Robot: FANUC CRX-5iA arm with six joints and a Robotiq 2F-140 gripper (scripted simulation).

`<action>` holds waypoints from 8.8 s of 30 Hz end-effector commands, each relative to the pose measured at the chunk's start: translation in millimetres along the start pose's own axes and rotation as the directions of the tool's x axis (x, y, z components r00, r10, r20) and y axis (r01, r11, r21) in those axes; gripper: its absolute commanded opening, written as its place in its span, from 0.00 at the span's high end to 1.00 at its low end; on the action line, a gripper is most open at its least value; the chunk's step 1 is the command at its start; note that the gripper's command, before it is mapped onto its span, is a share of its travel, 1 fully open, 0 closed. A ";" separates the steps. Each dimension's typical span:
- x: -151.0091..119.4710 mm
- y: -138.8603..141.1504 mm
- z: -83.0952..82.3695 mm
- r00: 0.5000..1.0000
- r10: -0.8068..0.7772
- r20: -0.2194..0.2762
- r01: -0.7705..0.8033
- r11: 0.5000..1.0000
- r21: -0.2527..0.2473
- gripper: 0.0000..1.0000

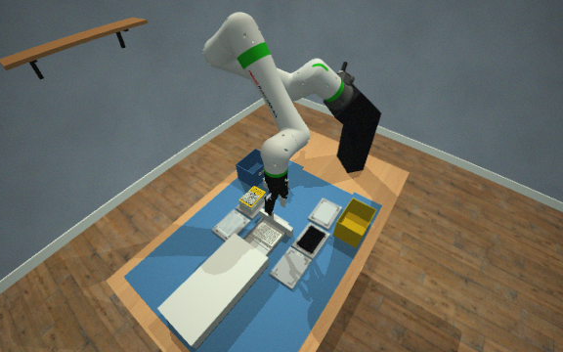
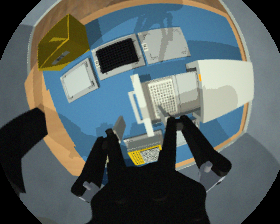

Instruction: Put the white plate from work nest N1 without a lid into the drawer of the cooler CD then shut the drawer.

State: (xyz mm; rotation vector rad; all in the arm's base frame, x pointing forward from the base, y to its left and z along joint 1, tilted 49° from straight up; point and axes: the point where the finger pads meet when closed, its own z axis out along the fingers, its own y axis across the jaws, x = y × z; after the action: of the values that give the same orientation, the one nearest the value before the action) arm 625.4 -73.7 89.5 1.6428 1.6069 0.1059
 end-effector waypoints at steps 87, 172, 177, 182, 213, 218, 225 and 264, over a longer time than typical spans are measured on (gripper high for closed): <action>-0.1 -63.5 89.7 1.000 0.001 0.000 -0.001 1.000 -0.004 1.00; -0.1 -30.1 106.2 1.000 0.001 0.000 -0.001 1.000 -0.004 1.00; -0.1 -26.1 106.2 1.000 0.001 0.000 -0.001 1.000 -0.004 1.00; -0.1 -20.6 106.2 1.000 0.001 0.000 -0.001 1.000 -0.004 1.00; -0.2 15.2 106.1 1.000 0.001 0.000 -0.001 1.000 -0.004 1.00; -0.2 21.9 106.1 1.000 0.001 0.000 -0.001 1.000 -0.004 1.00; -0.2 31.2 106.0 1.000 0.001 0.000 -0.001 1.000 -0.004 1.00; -0.2 73.7 105.9 1.000 0.001 0.000 -0.001 1.000 -0.004 1.00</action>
State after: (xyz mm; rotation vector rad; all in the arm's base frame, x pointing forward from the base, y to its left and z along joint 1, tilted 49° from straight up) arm 743.3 -114.3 61.2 1.6408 1.6048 0.1086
